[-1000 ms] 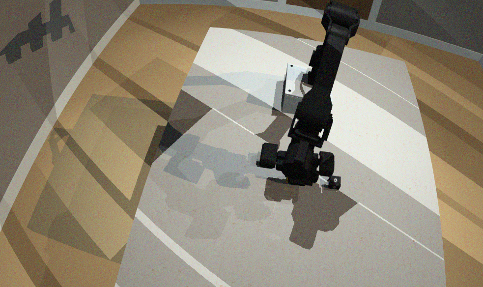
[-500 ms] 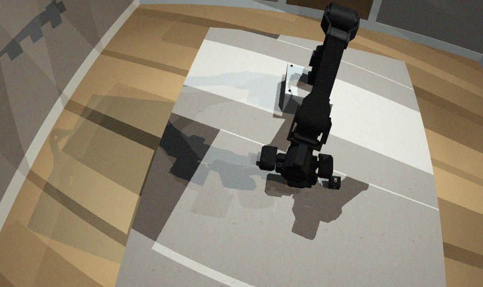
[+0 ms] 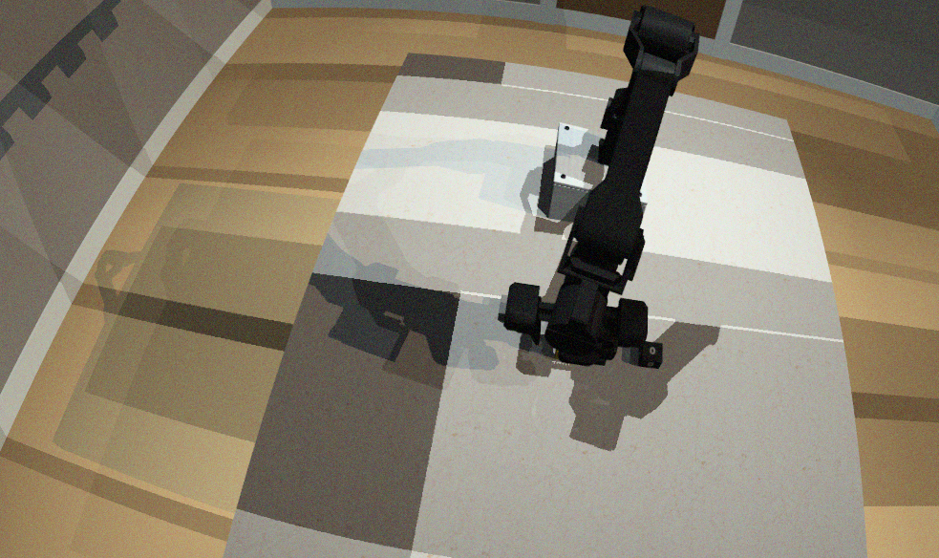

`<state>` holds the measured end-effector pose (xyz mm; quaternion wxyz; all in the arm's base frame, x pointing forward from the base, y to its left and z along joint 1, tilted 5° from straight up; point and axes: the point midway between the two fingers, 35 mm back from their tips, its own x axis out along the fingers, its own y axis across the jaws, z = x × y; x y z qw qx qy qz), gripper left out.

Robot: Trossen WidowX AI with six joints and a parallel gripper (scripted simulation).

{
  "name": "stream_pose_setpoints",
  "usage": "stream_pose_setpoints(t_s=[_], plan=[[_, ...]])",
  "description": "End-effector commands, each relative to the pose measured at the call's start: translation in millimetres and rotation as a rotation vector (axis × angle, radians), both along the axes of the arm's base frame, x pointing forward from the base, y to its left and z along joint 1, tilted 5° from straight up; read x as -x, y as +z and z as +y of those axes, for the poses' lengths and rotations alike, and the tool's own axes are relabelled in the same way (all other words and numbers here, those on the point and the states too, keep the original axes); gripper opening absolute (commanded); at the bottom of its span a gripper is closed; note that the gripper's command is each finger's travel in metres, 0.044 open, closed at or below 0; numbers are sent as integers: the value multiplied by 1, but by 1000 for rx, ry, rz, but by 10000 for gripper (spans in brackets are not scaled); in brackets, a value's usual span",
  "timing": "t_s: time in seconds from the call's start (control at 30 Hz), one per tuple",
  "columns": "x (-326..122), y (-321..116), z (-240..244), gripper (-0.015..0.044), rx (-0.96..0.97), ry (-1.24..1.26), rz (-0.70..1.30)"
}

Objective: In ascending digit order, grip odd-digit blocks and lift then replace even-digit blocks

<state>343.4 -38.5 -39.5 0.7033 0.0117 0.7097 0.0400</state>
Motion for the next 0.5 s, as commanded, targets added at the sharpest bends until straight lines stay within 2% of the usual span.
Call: stream_pose_setpoints(t_s=[0.0, 0.23, 0.47], plan=[[-1, 23, -2, 400, 0, -5, -2], [-1, 39, 8, 400, 1, -5, -2], [17, 82, 120, 400, -4, -5, -4]])
